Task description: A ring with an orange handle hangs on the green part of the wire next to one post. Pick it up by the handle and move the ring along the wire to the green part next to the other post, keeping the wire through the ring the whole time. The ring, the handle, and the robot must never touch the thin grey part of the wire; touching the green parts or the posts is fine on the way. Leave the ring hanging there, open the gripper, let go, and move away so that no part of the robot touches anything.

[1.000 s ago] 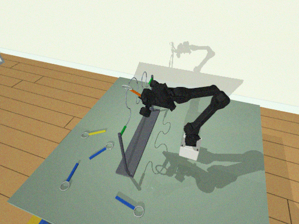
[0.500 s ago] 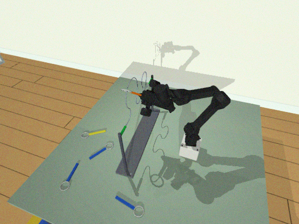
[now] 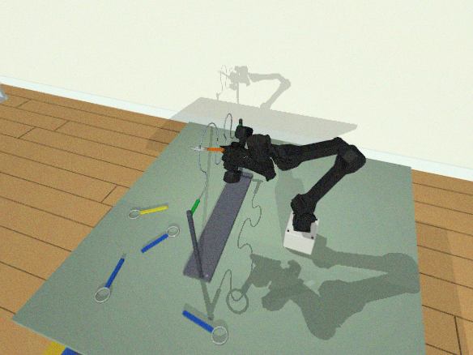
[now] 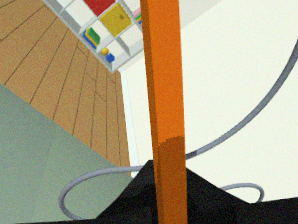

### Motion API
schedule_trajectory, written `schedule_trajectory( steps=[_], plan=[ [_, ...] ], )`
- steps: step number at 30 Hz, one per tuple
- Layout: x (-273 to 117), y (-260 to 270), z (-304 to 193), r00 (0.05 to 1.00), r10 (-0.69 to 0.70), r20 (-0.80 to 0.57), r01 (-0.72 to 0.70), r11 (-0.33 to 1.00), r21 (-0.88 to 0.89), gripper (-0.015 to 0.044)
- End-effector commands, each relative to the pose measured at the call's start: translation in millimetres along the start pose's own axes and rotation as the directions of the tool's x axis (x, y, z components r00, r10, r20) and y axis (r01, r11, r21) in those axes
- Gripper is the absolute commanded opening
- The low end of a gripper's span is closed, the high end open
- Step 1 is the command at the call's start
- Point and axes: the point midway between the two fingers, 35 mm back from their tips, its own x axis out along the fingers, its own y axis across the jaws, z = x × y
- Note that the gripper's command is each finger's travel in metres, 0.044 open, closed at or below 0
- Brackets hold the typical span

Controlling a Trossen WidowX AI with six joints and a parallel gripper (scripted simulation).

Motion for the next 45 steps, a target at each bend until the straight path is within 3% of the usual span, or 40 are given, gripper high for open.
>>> schedule_trajectory(
  steps=[1, 45],
  plan=[
    [0, -2, -2, 1.000, -0.027, 0.003, 0.027, 0.998, -0.051, -0.0150],
    [0, -22, 4, 0.967, -0.221, 0.126, 0.254, 0.830, -0.496, -0.0150]
  ],
)
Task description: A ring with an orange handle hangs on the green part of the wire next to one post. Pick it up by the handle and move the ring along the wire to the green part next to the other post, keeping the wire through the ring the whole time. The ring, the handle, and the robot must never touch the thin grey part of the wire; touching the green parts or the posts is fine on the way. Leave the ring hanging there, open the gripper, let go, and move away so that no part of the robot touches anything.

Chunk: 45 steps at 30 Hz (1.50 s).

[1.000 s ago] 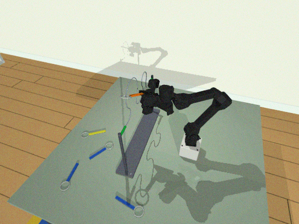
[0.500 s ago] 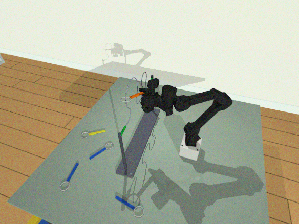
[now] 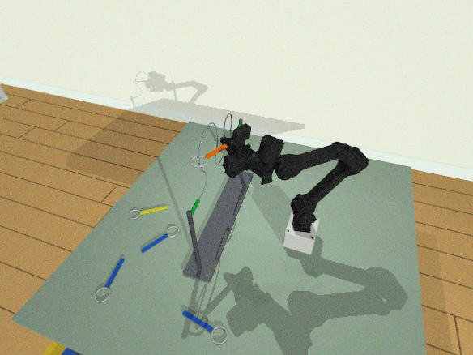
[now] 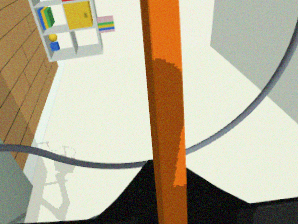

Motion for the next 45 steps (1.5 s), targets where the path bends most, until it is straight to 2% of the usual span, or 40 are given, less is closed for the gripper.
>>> schedule_trajectory(
  steps=[1, 23, 45],
  plan=[
    [0, 0, 0, 1.000, -0.021, 0.010, 0.022, 0.998, -0.053, -0.0150],
    [1, -10, 2, 0.990, -0.126, 0.059, 0.138, 0.949, -0.285, -0.0150],
    [0, -19, 6, 0.967, -0.218, 0.131, 0.254, 0.830, -0.497, -0.0150]
  ],
)
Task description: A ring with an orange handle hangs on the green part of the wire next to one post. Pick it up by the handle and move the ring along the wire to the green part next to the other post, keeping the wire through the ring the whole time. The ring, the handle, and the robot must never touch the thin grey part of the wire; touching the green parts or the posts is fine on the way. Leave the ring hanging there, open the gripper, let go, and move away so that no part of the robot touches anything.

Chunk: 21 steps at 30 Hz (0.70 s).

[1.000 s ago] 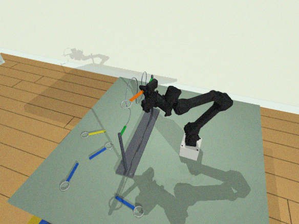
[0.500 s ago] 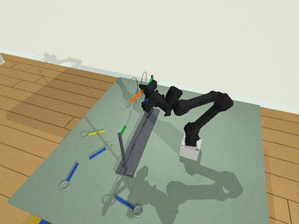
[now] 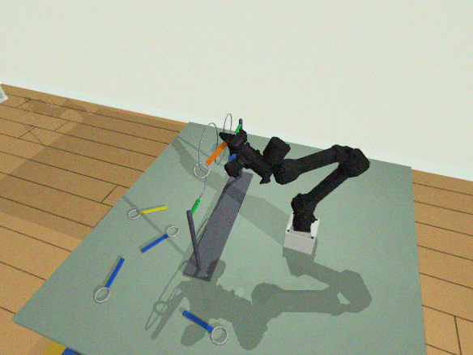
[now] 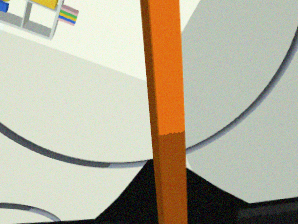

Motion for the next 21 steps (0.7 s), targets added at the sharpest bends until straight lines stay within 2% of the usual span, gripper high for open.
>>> schedule_trajectory(
  steps=[1, 12, 21],
  plan=[
    [0, 0, 1, 1.000, -0.024, 0.009, 0.024, 0.998, -0.054, -0.0150],
    [0, 1, 0, 0.998, -0.059, 0.021, 0.061, 0.990, -0.129, -0.0150],
    [0, 10, -2, 0.998, -0.058, 0.019, 0.060, 0.990, -0.126, -0.0150]
  ],
)
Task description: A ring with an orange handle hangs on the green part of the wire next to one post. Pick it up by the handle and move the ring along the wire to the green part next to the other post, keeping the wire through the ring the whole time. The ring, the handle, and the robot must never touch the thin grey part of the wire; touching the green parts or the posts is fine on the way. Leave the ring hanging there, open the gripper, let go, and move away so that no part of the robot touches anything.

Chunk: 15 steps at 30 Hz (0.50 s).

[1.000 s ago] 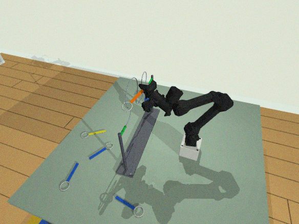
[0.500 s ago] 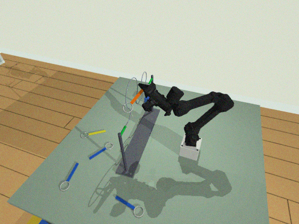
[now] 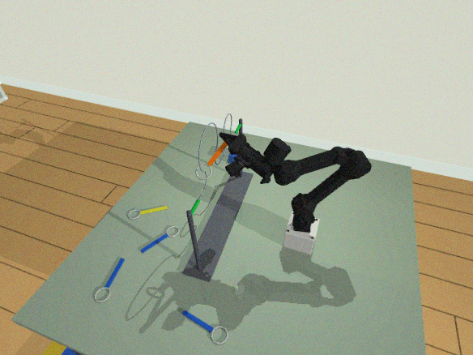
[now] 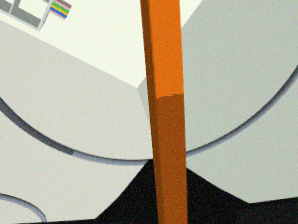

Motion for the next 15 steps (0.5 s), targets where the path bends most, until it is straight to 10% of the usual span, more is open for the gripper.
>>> schedule_trajectory(
  steps=[1, 15],
  plan=[
    [-1, 7, 0, 1.000, 0.003, 0.000, -0.003, 1.000, 0.014, -0.0150],
    [-13, 36, 2, 0.994, 0.084, -0.070, -0.072, 0.985, 0.153, -0.0150]
  ],
)
